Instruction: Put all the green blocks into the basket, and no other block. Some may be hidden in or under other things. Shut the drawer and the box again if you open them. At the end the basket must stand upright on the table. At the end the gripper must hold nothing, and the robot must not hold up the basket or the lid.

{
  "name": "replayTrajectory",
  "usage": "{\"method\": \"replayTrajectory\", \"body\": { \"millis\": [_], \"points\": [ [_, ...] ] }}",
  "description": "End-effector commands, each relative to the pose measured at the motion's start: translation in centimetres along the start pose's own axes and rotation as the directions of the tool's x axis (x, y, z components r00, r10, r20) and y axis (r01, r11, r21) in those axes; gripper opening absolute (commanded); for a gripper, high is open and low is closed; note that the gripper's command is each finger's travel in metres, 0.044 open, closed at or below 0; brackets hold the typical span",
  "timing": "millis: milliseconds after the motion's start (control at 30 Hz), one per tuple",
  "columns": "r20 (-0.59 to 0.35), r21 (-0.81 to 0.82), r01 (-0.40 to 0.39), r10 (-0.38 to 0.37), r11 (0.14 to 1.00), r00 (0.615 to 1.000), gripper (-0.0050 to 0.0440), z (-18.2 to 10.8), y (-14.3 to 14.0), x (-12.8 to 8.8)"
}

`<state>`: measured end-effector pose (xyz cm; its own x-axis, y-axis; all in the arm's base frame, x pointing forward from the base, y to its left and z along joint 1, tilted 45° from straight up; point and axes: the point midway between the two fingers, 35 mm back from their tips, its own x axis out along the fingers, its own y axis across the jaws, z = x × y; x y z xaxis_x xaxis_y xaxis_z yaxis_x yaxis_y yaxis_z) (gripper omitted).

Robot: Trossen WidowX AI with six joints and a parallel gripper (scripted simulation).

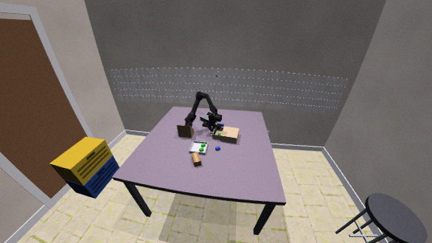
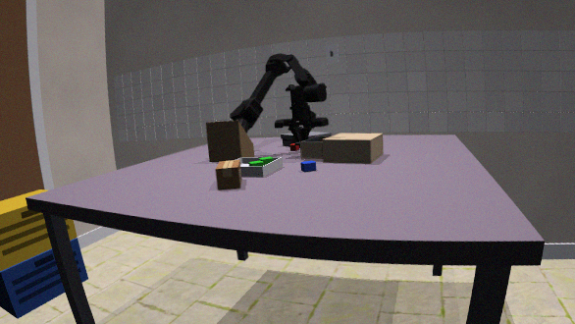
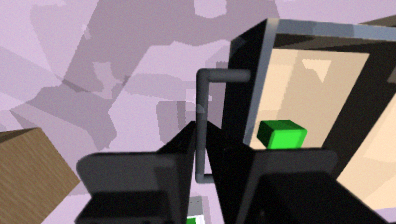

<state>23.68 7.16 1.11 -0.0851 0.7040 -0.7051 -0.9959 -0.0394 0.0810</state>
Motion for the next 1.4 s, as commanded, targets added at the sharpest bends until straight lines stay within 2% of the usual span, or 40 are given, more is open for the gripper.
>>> {"method": "replayTrajectory", "body": {
  "millis": [0,767,800,1167,1367],
  "points": [
    [-0.004,0.002,-0.009,0.009,1.0,1.0,0.0,-0.1,1.2,0.1],
    [-0.004,0.002,-0.009,0.009,1.0,1.0,0.0,-0.1,1.8,0.1],
    [-0.004,0.002,-0.009,0.009,1.0,1.0,0.0148,-0.1,1.8,0.1],
    [-0.004,0.002,-0.009,0.009,1.0,1.0,0.0148,-0.1,1.8,0.1],
    [-0.004,0.002,-0.009,0.009,1.0,1.0,0.0148,-0.1,1.8,-1.5]
  ]
}}
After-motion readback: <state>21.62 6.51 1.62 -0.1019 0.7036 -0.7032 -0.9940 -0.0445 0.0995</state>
